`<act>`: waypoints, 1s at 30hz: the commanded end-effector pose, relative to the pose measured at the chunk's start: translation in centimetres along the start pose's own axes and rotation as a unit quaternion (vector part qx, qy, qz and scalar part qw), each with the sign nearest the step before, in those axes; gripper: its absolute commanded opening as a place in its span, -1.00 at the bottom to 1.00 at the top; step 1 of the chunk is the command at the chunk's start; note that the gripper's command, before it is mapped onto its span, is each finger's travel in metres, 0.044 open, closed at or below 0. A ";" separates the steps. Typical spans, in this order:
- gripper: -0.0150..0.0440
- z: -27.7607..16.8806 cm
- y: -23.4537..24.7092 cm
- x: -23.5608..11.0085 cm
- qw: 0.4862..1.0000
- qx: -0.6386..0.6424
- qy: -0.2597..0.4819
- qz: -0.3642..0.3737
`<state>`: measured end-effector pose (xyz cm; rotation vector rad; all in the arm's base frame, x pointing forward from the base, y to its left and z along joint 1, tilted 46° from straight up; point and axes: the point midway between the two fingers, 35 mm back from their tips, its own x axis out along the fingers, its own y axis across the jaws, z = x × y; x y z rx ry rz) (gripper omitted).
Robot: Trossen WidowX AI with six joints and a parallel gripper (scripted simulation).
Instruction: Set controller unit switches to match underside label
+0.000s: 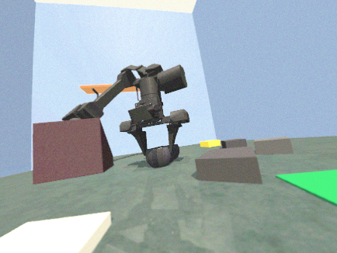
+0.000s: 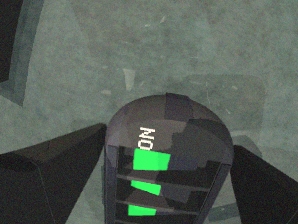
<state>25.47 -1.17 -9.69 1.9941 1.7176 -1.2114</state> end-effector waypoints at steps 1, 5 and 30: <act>-0.03 -0.1 0.1 0.0 1.000 0.001 0.002 0.000; -0.38 -0.1 0.4 0.0 1.000 0.001 0.002 0.000; -0.49 -0.5 1.7 -0.1 1.000 0.001 0.002 0.001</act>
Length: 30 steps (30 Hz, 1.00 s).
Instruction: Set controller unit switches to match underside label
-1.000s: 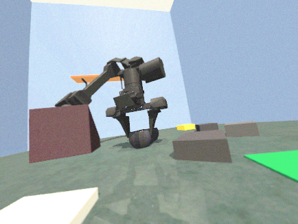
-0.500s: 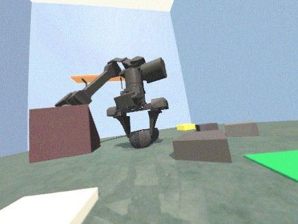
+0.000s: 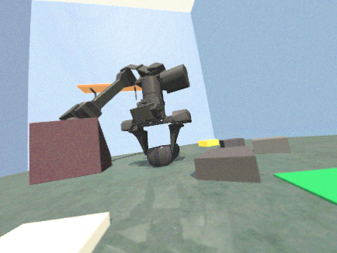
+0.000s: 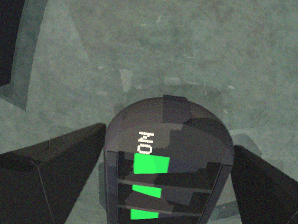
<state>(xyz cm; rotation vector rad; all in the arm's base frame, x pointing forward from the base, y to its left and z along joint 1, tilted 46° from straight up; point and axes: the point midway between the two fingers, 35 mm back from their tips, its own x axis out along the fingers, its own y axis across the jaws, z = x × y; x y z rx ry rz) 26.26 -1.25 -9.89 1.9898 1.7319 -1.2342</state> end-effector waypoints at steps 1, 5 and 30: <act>-0.49 -0.3 0.9 -0.2 1.000 -0.006 0.003 0.009; -0.22 -0.1 0.2 0.0 1.000 -0.002 0.000 0.001; 0.91 -0.2 0.0 -5.0 1.000 -0.006 0.002 0.009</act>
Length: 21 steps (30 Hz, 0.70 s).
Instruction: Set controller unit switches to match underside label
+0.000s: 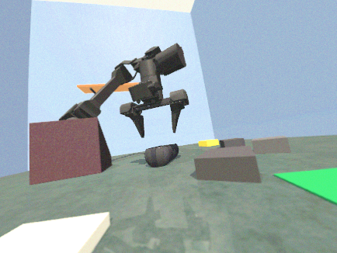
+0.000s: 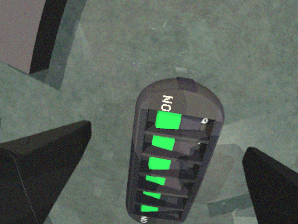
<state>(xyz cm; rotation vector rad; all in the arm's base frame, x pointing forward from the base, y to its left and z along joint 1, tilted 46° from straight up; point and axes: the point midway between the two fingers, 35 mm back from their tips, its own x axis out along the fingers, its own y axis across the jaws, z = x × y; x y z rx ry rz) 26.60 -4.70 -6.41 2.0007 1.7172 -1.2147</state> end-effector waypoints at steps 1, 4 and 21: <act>0.82 -0.7 -0.5 0.1 1.000 -0.001 -0.001 0.001; 0.56 -3.4 -3.0 1.2 1.000 0.002 0.000 0.000; -0.49 -5.4 -5.5 2.2 1.000 0.003 0.002 -0.002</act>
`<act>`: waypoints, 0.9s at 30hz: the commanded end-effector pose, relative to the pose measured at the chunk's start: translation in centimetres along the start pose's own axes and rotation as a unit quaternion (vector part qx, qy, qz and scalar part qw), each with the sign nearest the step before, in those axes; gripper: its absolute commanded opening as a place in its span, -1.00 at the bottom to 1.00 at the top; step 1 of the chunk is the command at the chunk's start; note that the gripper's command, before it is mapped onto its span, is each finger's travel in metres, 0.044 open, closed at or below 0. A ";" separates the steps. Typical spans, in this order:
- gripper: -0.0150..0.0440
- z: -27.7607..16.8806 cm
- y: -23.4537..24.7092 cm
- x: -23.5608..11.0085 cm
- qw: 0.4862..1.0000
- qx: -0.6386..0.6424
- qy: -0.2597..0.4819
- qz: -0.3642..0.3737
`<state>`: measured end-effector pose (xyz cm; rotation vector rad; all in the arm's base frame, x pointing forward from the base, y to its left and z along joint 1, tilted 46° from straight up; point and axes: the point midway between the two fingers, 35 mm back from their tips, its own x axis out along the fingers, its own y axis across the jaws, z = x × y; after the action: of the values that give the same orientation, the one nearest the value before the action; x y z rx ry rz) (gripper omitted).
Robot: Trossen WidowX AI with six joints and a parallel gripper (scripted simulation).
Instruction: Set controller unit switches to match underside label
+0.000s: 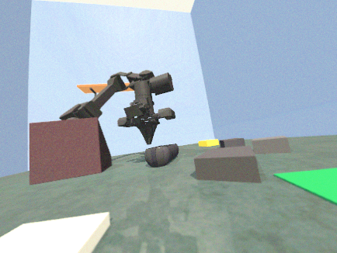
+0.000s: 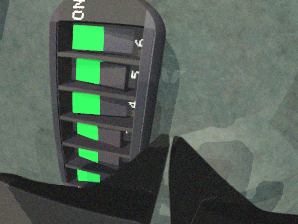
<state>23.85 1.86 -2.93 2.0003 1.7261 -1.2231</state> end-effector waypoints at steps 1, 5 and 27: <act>-0.49 -0.1 0.0 0.0 1.000 0.000 0.001 0.002; -0.49 -0.1 0.0 0.0 1.000 0.000 0.001 0.002; 0.49 0.0 0.0 -5.1 1.000 0.000 -0.001 0.001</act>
<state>24.11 -1.47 0.37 2.0064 1.7196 -1.2251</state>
